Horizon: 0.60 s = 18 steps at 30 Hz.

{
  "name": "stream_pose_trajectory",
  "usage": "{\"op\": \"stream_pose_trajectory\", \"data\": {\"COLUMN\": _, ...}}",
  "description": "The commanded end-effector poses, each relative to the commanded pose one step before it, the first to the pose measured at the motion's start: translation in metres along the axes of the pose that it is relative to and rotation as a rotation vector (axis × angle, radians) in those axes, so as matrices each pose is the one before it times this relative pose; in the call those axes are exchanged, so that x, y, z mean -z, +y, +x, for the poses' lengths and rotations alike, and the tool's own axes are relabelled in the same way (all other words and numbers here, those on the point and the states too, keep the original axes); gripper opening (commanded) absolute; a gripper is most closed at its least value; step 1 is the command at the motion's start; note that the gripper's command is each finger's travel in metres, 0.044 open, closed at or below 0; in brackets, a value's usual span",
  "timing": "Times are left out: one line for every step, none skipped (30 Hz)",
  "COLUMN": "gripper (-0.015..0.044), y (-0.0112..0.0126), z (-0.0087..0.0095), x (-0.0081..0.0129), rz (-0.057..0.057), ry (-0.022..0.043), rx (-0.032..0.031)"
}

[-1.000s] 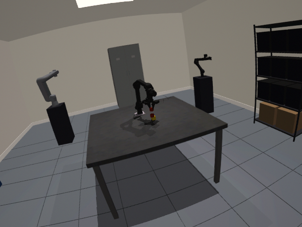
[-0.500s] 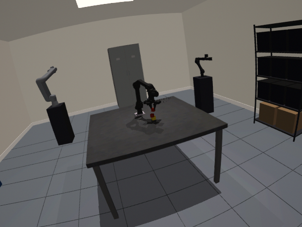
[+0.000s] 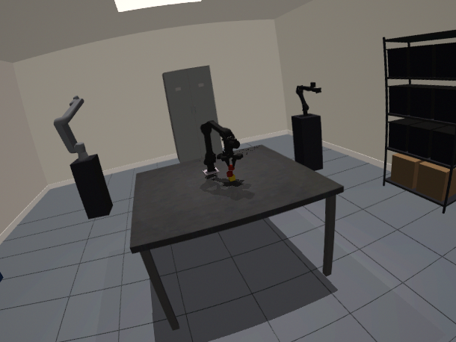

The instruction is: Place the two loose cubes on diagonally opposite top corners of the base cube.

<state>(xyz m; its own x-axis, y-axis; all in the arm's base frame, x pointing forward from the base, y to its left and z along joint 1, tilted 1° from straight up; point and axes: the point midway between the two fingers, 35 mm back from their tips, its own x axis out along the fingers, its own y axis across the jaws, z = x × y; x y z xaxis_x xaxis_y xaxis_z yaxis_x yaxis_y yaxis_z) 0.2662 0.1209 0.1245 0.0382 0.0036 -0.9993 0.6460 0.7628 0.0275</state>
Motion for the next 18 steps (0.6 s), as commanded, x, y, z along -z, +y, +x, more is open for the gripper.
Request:
{"op": "stream_pose_trajectory", "data": {"gripper": 0.0105, "y": 0.00031, "z": 0.00082, "x": -0.00053, "rz": 0.0031, "ry": -0.00319, "rx": -0.00065}}
{"op": "stream_pose_trajectory", "data": {"gripper": 0.0105, "y": 0.00010, "z": 0.00101, "x": -0.00005, "rz": 0.0000, "ry": -0.00001, "rx": -0.00001}}
{"op": "stream_pose_trajectory", "data": {"gripper": 0.0105, "y": 0.00017, "z": 0.00168, "x": -0.00008, "rz": 0.0000, "ry": -0.00001, "rx": -0.00002}}
{"op": "stream_pose_trajectory", "data": {"gripper": 0.0105, "y": 0.00019, "z": 0.00202, "x": -0.00009, "rz": 0.0000, "ry": -0.00001, "rx": -0.00002}}
{"op": "stream_pose_trajectory", "data": {"gripper": 0.0105, "y": 0.00017, "z": 0.00202, "x": -0.00008, "rz": 0.0000, "ry": -0.00001, "rx": -0.00002}}
{"op": "stream_pose_trajectory", "data": {"gripper": 0.0105, "y": 0.00016, "z": 0.00202, "x": -0.00007, "rz": 0.0000, "ry": -0.00001, "rx": -0.00001}}
{"op": "stream_pose_trajectory", "data": {"gripper": 0.0105, "y": 0.00014, "z": 0.00202, "x": -0.00007, "rz": 0.0000, "ry": -0.00001, "rx": -0.00001}}
{"op": "stream_pose_trajectory", "data": {"gripper": 0.0105, "y": 0.00013, "z": 0.00202, "x": -0.00006, "rz": 0.0000, "ry": -0.00001, "rx": -0.00001}}
{"op": "stream_pose_trajectory", "data": {"gripper": 0.0105, "y": 0.00011, "z": 0.00202, "x": -0.00006, "rz": 0.0000, "ry": -0.00001, "rx": -0.00001}}
{"op": "stream_pose_trajectory", "data": {"gripper": 0.0105, "y": 0.00010, "z": 0.00201, "x": -0.00005, "rz": 0.0000, "ry": -0.00001, "rx": -0.00001}}
{"op": "stream_pose_trajectory", "data": {"gripper": 0.0105, "y": 0.00009, "z": 0.00201, "x": -0.00004, "rz": 0.0000, "ry": -0.00001, "rx": -0.00001}}
{"op": "stream_pose_trajectory", "data": {"gripper": 0.0105, "y": 0.00007, "z": 0.00201, "x": -0.00004, "rz": 0.0000, "ry": -0.00001, "rx": 0.00000}}
{"op": "stream_pose_trajectory", "data": {"gripper": 0.0105, "y": 0.00006, "z": 0.00201, "x": -0.00003, "rz": 0.0000, "ry": 0.00000, "rx": 0.00000}}
{"op": "stream_pose_trajectory", "data": {"gripper": 0.0105, "y": 0.00004, "z": 0.00201, "x": -0.00002, "rz": 0.0000, "ry": 0.00000, "rx": 0.00000}}
{"op": "stream_pose_trajectory", "data": {"gripper": 0.0105, "y": 0.00002, "z": 0.00166, "x": -0.00001, "rz": 0.0000, "ry": 0.00000, "rx": 0.00000}}
{"op": "stream_pose_trajectory", "data": {"gripper": 0.0105, "y": 0.00001, "z": 0.00100, "x": -0.00001, "rz": 0.0000, "ry": 0.00000, "rx": 0.00000}}
{"op": "stream_pose_trajectory", "data": {"gripper": 0.0105, "y": 0.00000, "z": 0.00033, "x": 0.00000, "rz": 0.0000, "ry": 0.00000, "rx": 0.00000}}
{"op": "stream_pose_trajectory", "data": {"gripper": 0.0105, "y": 0.00000, "z": 0.00000, "x": 0.00000, "rz": 0.0000, "ry": 0.00000, "rx": 0.00000}}
